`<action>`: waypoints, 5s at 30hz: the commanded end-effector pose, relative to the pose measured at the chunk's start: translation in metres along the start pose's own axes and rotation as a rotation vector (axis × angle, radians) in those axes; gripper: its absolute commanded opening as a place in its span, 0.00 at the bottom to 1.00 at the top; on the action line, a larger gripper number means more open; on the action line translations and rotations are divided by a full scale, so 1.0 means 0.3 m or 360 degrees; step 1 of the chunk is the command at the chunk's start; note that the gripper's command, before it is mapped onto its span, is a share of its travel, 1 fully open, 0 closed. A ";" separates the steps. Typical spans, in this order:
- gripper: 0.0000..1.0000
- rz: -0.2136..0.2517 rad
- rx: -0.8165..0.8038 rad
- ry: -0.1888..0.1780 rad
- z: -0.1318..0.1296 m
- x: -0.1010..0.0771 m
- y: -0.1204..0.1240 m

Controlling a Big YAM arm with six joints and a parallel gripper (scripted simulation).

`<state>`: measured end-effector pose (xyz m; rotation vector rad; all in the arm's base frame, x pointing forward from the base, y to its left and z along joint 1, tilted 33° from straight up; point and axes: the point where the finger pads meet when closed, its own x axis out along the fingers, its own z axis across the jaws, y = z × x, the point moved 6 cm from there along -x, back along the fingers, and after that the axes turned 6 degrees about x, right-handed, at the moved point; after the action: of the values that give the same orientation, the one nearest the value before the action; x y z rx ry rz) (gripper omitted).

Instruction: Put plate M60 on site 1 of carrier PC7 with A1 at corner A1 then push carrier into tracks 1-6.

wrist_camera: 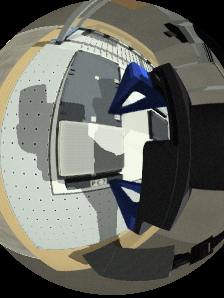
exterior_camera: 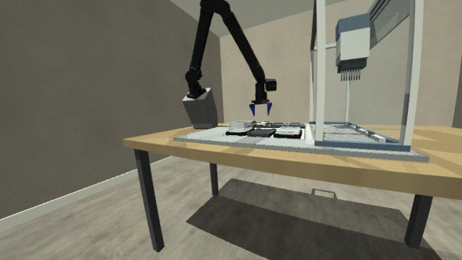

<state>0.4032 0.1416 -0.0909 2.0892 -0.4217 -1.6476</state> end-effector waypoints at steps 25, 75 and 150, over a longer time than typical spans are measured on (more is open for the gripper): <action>0.80 -0.0036 0.0775 0.0026 0.282 -0.220 0.003; 0.80 0.0022 0.2597 -0.0010 0.301 -0.181 0.025; 0.80 0.0004 0.2582 0.0001 0.285 0.196 0.020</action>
<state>0.3246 0.0974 -0.1468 2.9250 -2.3141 -1.2957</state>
